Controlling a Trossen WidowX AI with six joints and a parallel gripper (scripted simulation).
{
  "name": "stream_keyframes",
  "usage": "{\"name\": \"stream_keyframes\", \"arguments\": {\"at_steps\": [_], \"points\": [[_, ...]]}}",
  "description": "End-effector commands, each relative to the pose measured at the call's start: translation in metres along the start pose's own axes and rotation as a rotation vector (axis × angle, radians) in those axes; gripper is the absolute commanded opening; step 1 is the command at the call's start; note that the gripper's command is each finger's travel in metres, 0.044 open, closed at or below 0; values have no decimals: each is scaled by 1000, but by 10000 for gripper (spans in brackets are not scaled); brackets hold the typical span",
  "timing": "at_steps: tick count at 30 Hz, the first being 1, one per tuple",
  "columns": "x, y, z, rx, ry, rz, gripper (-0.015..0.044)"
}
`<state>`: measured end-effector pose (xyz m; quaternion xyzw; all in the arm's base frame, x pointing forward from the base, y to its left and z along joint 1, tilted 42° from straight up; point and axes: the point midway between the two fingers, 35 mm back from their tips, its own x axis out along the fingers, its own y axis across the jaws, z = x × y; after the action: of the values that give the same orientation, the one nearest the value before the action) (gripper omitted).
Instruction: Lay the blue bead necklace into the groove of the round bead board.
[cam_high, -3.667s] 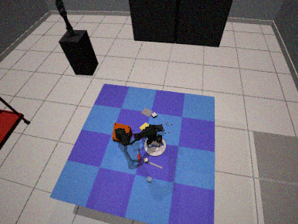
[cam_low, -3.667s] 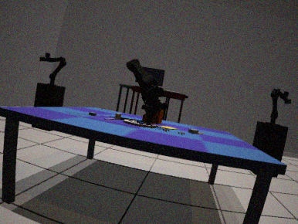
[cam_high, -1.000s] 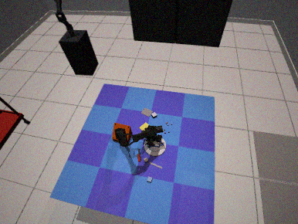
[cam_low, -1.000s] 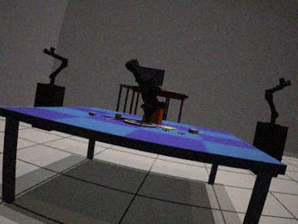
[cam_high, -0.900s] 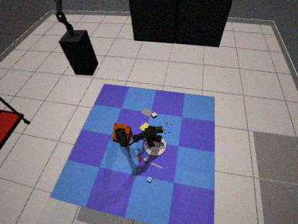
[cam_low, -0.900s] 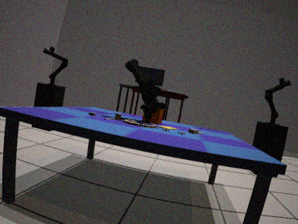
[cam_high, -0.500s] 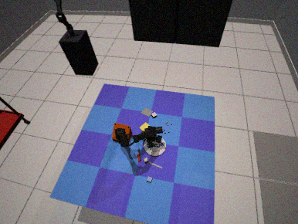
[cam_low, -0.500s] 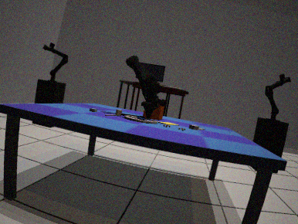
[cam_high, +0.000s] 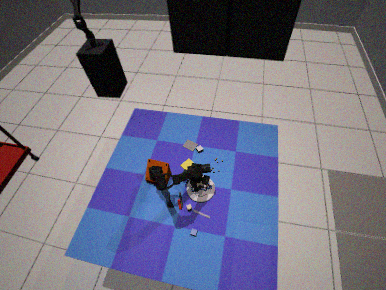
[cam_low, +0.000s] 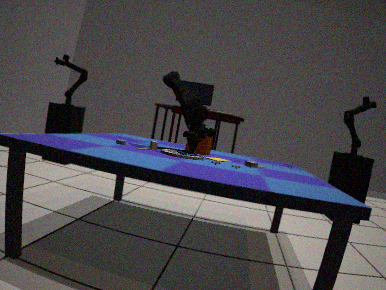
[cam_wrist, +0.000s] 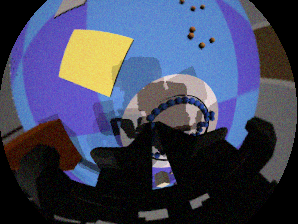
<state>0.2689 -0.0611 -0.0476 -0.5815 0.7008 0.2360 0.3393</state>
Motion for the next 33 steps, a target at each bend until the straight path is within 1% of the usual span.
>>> {"name": "stream_keyframes", "arguments": {"at_steps": [1,20,27,33], "points": [[0,0,0,1,0,-1,0],[0,0,0,1,0,-1,0],[-6,1,0,-6,4,0,0],[-6,10,1,-7,4,1,0]]}}
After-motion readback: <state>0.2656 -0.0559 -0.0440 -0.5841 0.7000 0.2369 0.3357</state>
